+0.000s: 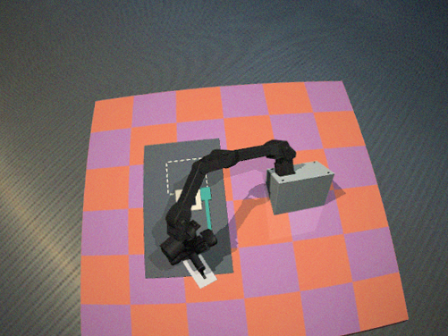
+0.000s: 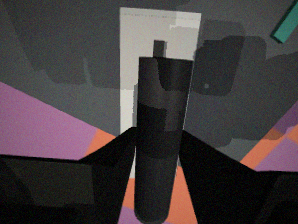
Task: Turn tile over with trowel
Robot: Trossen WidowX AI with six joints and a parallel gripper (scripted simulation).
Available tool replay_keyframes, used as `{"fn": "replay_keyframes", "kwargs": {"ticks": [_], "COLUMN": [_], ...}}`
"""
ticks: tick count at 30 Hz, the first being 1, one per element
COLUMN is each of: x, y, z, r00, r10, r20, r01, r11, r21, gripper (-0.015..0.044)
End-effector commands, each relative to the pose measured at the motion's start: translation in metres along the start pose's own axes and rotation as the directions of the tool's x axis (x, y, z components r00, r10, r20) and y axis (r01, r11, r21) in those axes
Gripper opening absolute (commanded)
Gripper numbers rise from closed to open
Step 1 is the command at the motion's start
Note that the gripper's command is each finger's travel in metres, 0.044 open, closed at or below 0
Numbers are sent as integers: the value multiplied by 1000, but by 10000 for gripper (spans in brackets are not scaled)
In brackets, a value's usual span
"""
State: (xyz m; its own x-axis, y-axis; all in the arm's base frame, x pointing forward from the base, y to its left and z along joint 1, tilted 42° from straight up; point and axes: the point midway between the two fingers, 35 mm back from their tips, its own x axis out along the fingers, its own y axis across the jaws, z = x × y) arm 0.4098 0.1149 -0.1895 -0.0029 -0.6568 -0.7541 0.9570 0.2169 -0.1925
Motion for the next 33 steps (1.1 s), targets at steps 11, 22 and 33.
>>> {"fn": "replay_keyframes", "kwargs": {"ticks": [11, 22, 33], "x": [2, 2, -44], "y": [0, 0, -2], "z": [1, 1, 1], "r00": [1000, 1000, 1000], "r10": [-2, -2, -2], "r20": [0, 0, -1], "r01": [2, 2, 2], "r11": [1000, 1000, 999], "r21": [31, 31, 49], "gripper": [270, 270, 270]}}
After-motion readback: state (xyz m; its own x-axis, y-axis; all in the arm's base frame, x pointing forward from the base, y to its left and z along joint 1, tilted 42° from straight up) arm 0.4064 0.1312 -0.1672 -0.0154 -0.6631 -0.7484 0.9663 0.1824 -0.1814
